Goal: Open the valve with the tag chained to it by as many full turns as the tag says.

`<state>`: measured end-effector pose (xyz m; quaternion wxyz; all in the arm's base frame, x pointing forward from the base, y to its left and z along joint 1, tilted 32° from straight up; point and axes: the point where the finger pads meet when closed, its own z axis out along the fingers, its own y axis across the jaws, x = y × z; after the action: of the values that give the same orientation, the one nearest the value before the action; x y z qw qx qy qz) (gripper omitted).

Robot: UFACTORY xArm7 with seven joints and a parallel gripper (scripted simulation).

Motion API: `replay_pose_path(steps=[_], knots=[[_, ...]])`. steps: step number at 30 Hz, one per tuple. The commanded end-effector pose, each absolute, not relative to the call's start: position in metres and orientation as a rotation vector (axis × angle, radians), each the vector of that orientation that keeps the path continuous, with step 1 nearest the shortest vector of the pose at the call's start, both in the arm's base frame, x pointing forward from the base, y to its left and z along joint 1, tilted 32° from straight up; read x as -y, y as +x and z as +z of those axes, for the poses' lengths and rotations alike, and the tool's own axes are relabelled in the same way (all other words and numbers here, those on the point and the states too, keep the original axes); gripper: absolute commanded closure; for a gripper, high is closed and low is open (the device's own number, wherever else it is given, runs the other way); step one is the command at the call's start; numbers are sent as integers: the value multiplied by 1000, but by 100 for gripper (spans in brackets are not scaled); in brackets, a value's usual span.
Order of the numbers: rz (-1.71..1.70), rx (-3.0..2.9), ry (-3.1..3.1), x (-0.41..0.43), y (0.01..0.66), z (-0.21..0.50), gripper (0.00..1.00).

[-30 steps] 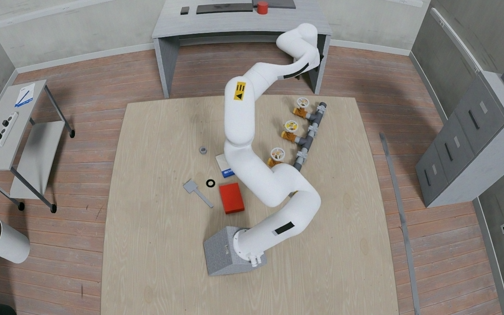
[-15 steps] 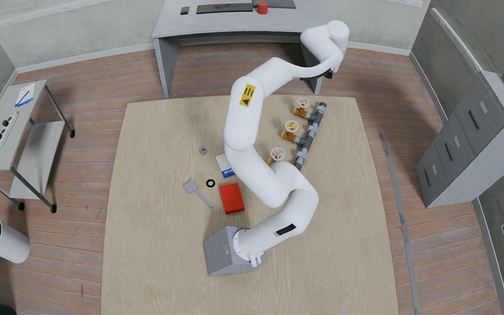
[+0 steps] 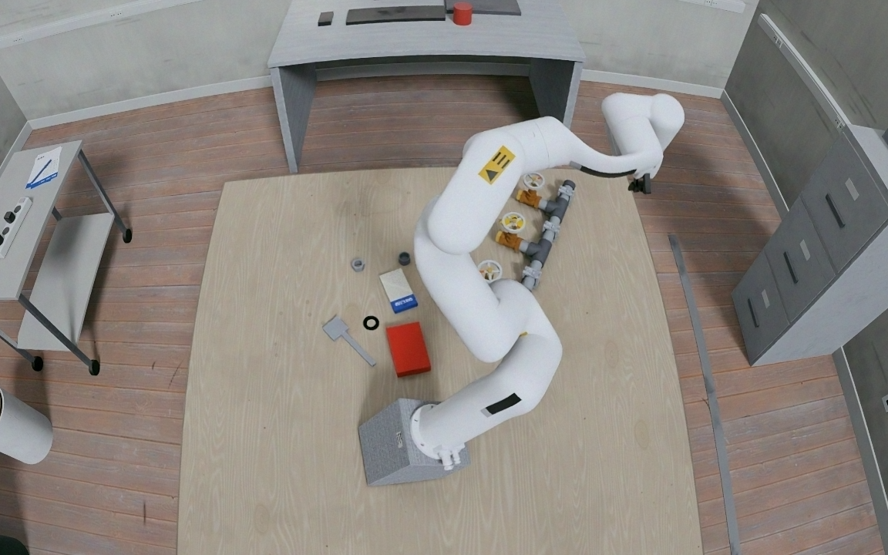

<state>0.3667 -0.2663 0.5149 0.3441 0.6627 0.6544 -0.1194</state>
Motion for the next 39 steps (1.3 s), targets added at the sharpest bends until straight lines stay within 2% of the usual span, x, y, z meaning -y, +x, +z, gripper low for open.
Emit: replay_pose_path(steps=[1,14,16,17,25,39], knots=[[-403,-1969,1497,302,383,460,0],[-594,-2529,918,286,444,309,0],[-594,-2529,918,286,444,309,0],[-635,-2641,745,279,458,274,0],[-726,-2871,253,252,492,190,0],[-850,-3020,-745,250,493,186,0]])
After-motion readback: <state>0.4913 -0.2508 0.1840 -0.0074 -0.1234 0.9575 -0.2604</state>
